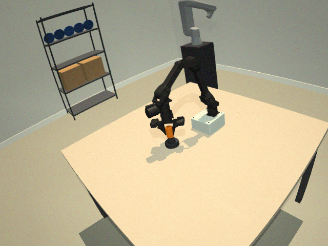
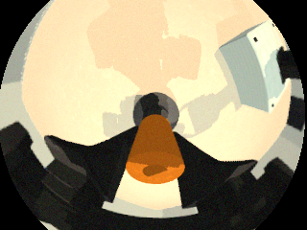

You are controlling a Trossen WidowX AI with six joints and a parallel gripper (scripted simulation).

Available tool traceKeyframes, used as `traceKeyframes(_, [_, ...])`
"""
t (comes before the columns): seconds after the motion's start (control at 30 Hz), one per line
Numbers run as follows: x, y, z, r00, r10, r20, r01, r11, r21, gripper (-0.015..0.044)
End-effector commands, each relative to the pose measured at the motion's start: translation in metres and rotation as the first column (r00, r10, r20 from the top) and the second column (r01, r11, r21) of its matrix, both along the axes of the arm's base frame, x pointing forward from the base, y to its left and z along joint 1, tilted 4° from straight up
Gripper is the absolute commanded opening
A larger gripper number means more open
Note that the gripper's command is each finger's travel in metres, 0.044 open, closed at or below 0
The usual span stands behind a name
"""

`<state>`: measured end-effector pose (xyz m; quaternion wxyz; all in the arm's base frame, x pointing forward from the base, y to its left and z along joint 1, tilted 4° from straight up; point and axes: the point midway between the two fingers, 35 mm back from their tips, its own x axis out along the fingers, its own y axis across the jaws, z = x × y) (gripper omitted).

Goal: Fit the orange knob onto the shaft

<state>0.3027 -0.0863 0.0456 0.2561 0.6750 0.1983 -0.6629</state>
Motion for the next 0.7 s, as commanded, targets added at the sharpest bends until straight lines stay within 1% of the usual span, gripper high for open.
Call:
traceKeyframes(0.0, [0.0002, 0.0003, 0.0039, 1.000, -0.028, 0.010, 0.028, 1.000, 0.000, 0.0000])
traceKeyframes(0.13, [-0.0018, 0.0007, 0.0046, 0.985, -0.169, 0.019, 0.169, 0.986, 0.009, 0.0000])
traceKeyframes(0.2, [-0.0033, 0.0010, 0.0044, 0.978, -0.209, 0.022, 0.209, 0.978, 0.011, 0.0000])
traceKeyframes(0.67, [-0.0021, 0.0006, -0.0010, 0.978, -0.209, 0.022, 0.209, 0.978, 0.011, 0.0000])
